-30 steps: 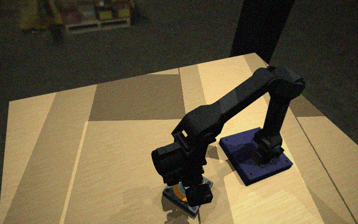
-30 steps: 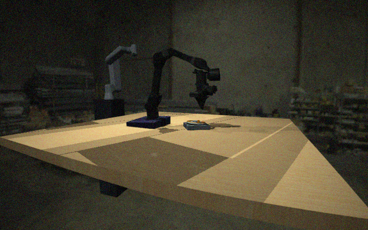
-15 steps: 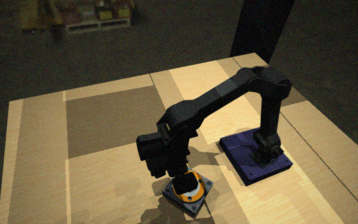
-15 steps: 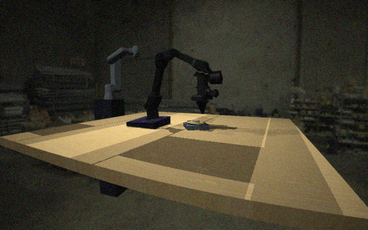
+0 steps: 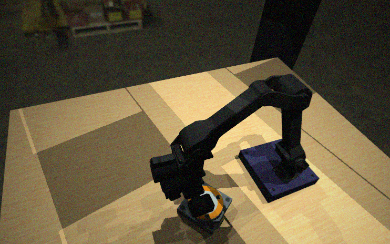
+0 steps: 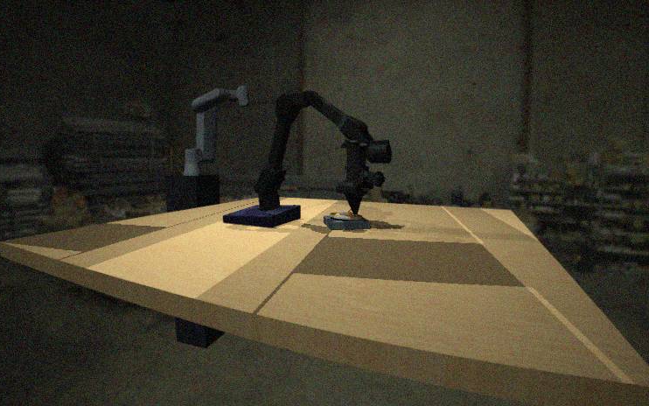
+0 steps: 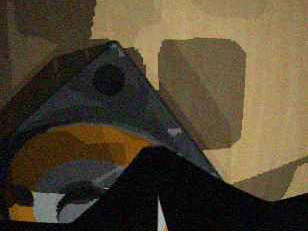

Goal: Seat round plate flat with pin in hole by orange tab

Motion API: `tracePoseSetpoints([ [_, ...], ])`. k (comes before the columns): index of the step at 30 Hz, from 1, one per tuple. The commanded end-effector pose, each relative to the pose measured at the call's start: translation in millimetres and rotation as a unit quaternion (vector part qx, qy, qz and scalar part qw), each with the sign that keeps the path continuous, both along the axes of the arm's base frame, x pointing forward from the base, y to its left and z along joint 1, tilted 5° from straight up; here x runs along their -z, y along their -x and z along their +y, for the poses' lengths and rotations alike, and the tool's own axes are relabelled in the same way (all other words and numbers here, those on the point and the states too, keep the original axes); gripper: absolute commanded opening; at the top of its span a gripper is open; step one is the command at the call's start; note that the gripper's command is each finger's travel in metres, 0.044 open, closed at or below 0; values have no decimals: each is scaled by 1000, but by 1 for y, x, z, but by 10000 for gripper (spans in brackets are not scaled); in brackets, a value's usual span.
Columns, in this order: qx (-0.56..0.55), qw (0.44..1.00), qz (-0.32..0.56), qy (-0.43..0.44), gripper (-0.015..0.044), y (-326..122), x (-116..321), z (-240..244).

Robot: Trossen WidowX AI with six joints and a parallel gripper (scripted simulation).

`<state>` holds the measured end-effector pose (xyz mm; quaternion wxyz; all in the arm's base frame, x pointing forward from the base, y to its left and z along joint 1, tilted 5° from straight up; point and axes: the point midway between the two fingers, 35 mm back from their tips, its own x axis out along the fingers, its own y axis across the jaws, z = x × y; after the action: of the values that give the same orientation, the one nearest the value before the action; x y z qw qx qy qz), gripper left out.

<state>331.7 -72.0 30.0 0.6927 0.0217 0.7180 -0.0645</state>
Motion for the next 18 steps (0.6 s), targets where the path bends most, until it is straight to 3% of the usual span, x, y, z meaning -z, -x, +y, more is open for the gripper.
tracePoseSetpoints([
  [1,-1,1000,-1,2,0,5,0,-6],
  [18,-1,1000,0,3,0,26,0,-16],
])
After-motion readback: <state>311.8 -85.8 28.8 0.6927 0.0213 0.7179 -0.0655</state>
